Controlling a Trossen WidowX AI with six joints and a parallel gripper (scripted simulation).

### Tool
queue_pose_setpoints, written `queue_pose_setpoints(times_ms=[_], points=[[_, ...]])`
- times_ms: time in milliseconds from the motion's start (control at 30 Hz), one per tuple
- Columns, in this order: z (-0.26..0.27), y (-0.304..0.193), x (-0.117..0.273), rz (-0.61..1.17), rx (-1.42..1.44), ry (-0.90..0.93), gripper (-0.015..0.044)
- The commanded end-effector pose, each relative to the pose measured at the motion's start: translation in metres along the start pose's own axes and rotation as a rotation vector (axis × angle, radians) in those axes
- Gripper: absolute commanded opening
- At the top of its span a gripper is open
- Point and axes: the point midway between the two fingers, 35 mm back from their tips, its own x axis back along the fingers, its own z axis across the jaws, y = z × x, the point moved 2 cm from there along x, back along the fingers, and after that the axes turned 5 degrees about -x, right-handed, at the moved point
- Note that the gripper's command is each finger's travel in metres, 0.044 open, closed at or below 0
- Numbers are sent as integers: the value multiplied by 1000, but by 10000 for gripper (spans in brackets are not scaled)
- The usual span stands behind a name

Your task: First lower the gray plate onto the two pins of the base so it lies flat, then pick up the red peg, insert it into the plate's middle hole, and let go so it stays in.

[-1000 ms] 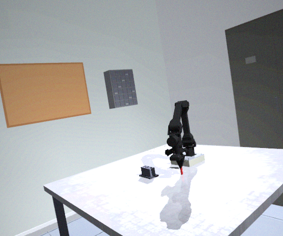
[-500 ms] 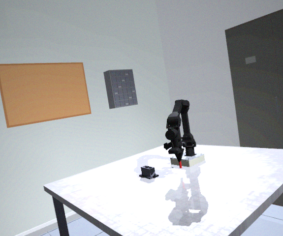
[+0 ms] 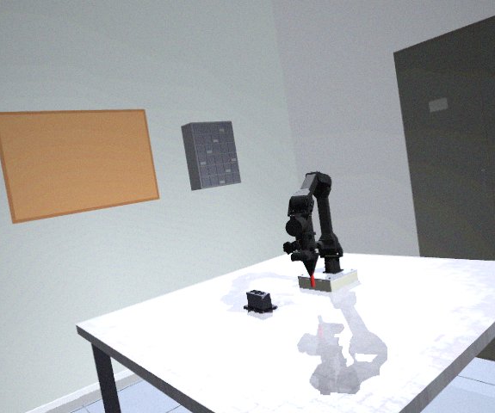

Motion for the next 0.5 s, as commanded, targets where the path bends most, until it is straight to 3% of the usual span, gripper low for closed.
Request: queue_pose_setpoints(times_ms=[0, 467], points=[[4, 8, -1, 1, -43, 8, 0], [21, 42, 2, -2, -50, 14, 0]])
